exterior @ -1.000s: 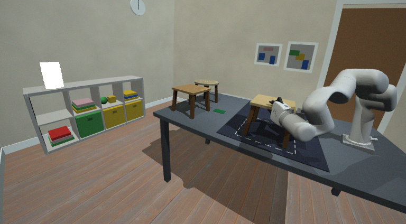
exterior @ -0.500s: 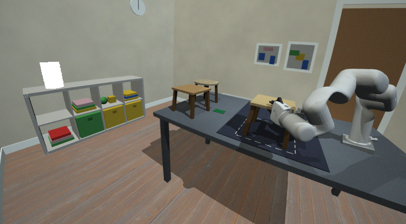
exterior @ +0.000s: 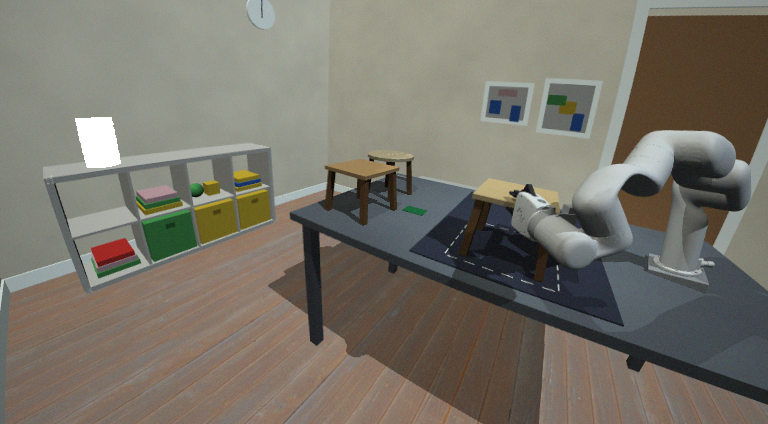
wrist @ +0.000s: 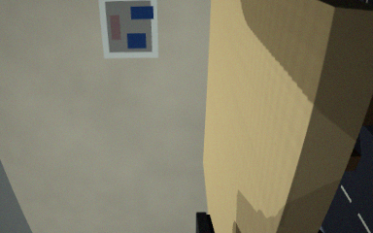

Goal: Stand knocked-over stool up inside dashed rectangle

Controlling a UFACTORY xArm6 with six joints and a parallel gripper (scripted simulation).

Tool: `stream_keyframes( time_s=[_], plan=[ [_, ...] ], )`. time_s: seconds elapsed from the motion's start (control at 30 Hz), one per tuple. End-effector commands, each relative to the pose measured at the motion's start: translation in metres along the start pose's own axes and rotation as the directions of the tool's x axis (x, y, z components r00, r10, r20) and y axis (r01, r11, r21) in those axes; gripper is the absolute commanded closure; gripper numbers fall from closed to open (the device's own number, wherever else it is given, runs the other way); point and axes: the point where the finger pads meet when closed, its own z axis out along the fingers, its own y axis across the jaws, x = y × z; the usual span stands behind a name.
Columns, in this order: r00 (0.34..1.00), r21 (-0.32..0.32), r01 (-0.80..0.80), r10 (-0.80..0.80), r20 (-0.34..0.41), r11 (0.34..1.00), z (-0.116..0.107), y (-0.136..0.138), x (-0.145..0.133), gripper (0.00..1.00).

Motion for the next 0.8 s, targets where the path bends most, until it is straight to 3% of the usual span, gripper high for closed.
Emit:
stream_keyframes(
  time_s=[0.0,0.37,0.77],
  plan=[
    [1.0,-0.002,-0.005,0.005,0.0,1.0,-0.007,-0.002,-0.001,0.55],
    [1.0,-0.002,-0.005,0.005,0.0,1.0,-0.064,-0.002,-0.001,0.55],
    [1.0,-0.002,-0.005,0.005,0.0,1.0,-0.086,-0.002,-0.001,0.55]
  ],
)
